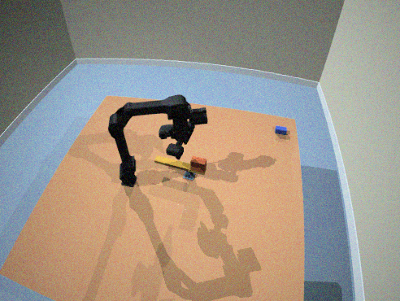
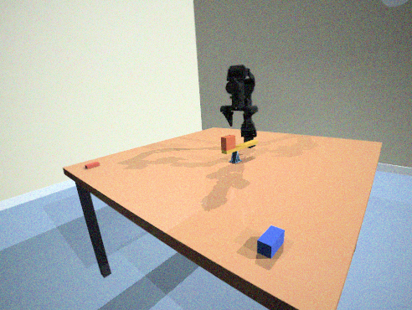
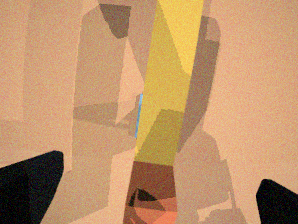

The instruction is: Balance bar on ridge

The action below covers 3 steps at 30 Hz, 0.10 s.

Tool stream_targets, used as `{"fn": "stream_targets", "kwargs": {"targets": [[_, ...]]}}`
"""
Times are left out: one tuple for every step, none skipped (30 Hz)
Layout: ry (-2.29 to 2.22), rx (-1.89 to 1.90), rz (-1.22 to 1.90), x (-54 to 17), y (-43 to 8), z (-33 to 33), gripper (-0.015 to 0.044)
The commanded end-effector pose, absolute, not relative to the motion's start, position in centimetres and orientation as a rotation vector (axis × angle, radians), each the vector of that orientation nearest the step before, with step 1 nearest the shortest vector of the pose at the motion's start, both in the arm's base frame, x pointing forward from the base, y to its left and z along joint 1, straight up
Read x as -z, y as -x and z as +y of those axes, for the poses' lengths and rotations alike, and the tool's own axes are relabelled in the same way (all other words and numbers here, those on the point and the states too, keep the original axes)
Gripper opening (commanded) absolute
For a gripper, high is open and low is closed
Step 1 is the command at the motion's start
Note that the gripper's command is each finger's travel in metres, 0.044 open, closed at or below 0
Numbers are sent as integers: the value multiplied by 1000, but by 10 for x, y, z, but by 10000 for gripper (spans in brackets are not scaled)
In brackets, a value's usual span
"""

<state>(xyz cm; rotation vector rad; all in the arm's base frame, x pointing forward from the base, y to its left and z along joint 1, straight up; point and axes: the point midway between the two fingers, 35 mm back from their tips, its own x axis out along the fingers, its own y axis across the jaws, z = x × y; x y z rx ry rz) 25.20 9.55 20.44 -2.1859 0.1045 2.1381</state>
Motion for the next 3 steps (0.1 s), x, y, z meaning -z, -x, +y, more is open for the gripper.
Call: {"fn": "stream_targets", "kwargs": {"targets": [[2185,-2140,106,-205,-252,95,440],[2185,-2140,106,-205,-252,95,440],[2185,-2140,106,-205,-252,95,440]]}}
